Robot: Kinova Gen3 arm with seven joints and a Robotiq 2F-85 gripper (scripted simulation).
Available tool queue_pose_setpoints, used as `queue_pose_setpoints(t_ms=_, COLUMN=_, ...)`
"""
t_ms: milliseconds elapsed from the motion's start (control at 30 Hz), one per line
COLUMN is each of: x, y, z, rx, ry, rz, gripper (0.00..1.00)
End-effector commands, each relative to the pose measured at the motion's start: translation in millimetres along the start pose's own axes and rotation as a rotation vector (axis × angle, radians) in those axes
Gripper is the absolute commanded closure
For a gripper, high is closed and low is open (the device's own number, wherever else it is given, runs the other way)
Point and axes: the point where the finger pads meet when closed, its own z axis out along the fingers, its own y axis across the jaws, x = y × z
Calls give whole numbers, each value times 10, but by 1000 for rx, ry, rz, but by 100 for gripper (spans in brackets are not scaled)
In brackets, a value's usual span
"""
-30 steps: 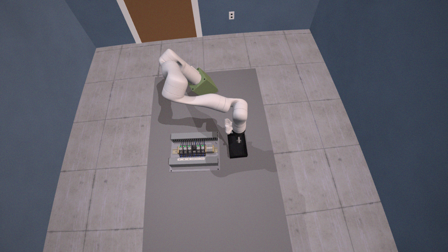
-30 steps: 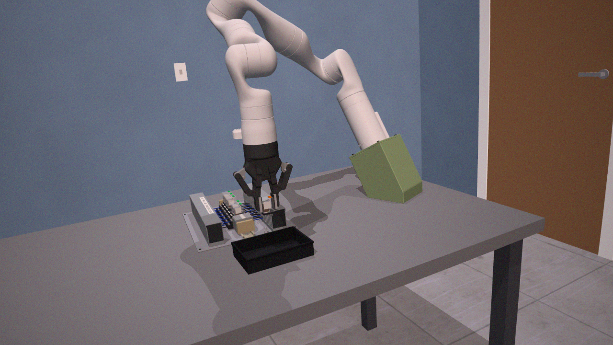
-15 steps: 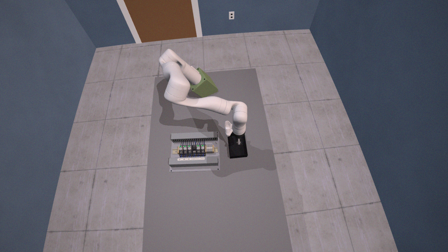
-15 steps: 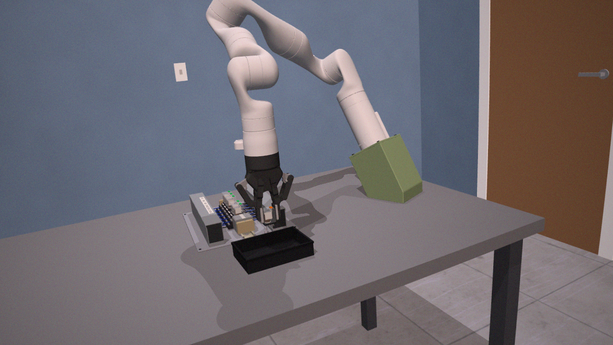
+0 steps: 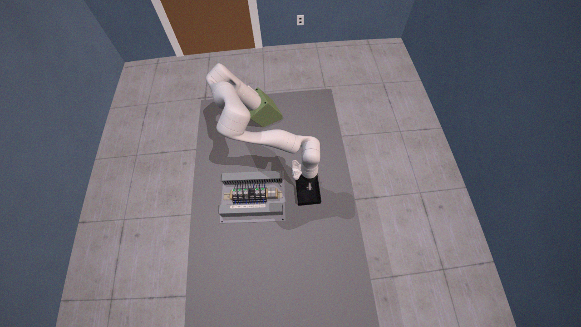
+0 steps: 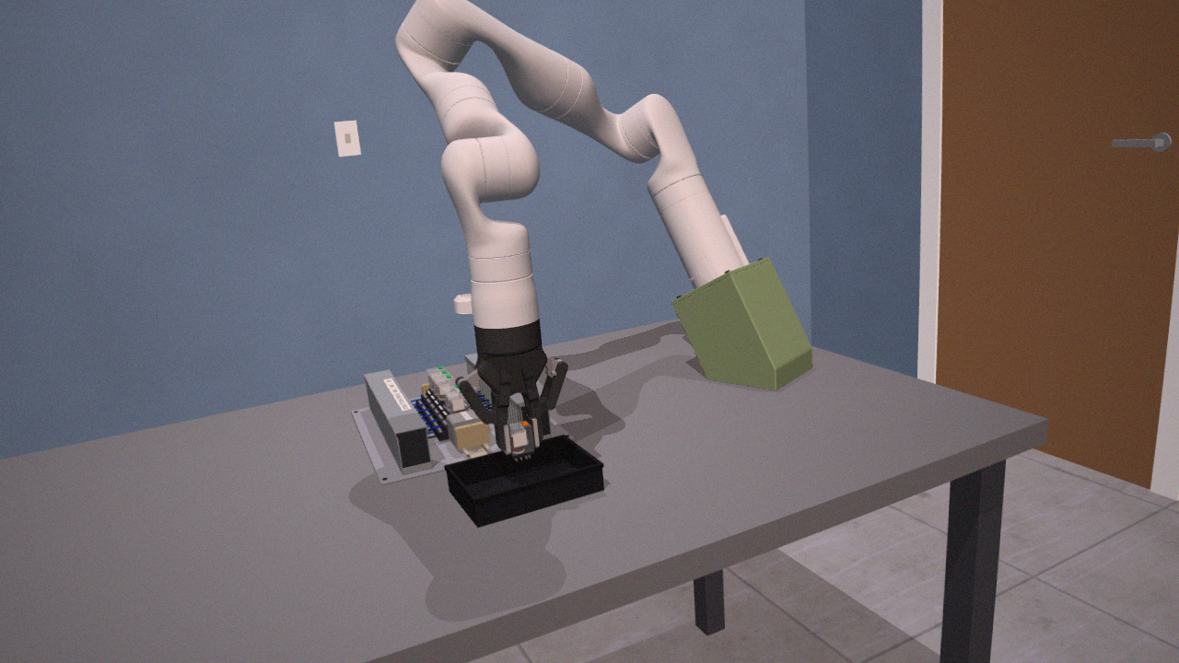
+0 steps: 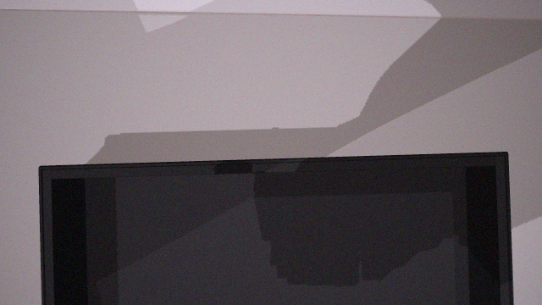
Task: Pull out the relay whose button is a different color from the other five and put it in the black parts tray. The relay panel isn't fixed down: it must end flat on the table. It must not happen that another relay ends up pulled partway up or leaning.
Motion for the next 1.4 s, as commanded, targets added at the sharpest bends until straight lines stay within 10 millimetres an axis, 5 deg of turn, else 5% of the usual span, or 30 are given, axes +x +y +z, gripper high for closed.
queue_pose_setpoints(t_ms=0, x=4, y=17, z=111, rx=-3, ry=1, rz=6, gripper=100)
queue_pose_setpoints(t_ms=633, x=3, y=22, z=358, rx=-3, ry=1, rz=6, gripper=100)
queue_pose_setpoints(t_ms=1367, x=3, y=22, z=382, rx=-3, ry=1, rz=6, gripper=100)
